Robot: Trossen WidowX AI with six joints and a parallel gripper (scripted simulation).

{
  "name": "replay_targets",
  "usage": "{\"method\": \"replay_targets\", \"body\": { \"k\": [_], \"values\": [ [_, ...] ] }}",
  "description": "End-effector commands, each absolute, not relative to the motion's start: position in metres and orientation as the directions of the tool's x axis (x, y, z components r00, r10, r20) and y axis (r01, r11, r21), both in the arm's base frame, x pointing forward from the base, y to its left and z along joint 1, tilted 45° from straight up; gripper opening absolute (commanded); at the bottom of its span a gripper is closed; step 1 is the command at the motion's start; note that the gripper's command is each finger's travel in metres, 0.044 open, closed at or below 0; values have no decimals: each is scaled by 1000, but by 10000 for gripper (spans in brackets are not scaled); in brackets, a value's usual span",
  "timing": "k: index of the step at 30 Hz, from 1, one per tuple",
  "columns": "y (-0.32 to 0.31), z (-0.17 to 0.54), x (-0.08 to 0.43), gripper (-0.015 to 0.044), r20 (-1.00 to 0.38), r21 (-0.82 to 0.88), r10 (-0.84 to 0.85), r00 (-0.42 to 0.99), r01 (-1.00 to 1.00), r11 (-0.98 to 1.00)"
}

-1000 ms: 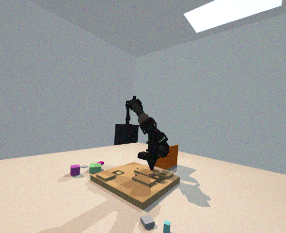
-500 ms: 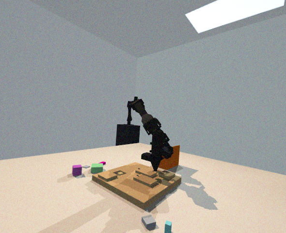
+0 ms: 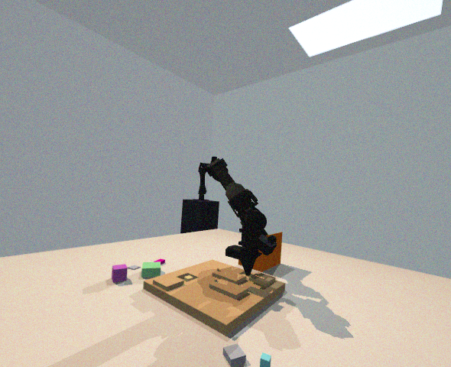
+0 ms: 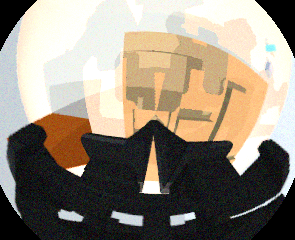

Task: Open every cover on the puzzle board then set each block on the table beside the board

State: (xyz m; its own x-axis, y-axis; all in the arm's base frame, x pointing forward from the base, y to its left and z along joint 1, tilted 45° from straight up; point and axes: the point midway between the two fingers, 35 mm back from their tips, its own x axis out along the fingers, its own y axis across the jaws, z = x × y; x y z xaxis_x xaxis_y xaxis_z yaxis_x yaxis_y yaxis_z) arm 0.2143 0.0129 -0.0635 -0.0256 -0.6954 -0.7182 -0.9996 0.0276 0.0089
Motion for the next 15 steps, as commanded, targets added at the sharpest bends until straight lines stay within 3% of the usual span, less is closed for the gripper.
{"method": "replay_targets", "body": {
  "k": [1, 15],
  "values": [
    [17, -68, 215, 0, -720, 6, -693, -27, -999, 34],
    [26, -78, 214, 0, -720, 5, -694, -28, -999, 34]
  ]
}}
